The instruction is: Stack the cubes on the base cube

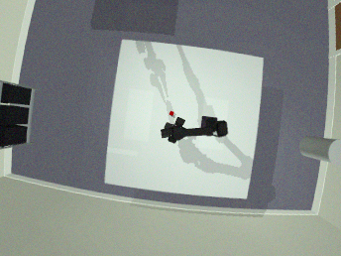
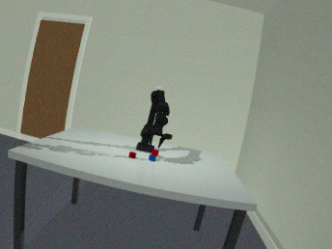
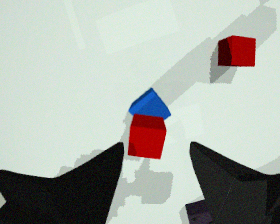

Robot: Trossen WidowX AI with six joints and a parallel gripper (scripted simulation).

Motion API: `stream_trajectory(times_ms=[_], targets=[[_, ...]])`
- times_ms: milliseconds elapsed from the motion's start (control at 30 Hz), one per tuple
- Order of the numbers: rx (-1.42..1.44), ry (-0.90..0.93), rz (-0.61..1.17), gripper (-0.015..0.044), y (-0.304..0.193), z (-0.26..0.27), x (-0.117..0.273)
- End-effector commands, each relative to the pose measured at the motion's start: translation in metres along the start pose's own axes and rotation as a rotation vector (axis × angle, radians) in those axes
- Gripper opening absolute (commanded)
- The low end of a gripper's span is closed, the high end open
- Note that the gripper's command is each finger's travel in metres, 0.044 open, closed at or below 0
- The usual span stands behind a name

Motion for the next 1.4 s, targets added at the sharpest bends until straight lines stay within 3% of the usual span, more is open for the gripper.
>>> stream_trajectory(times_ms=[0,1100,1367], targets=[[0.134,0.001,-0.003,0.0265,0.01,-0.008,0.004],[1.562,-0.018,-0.001,0.0265,0.072,-0.109,0.041],[1.591,-0.018,-0.001,0.0265,0.073,-0.111,0.036]])
Point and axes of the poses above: the point midway between the two fingers, 35 mm back from their tips, its own x axis back along the fingers, its own z axis across the jaws, y = z × x, the point moved 7 cm from there along x, back along the fingers, and after that the axes turned 5 degrees about x, right-handed, at the moved point
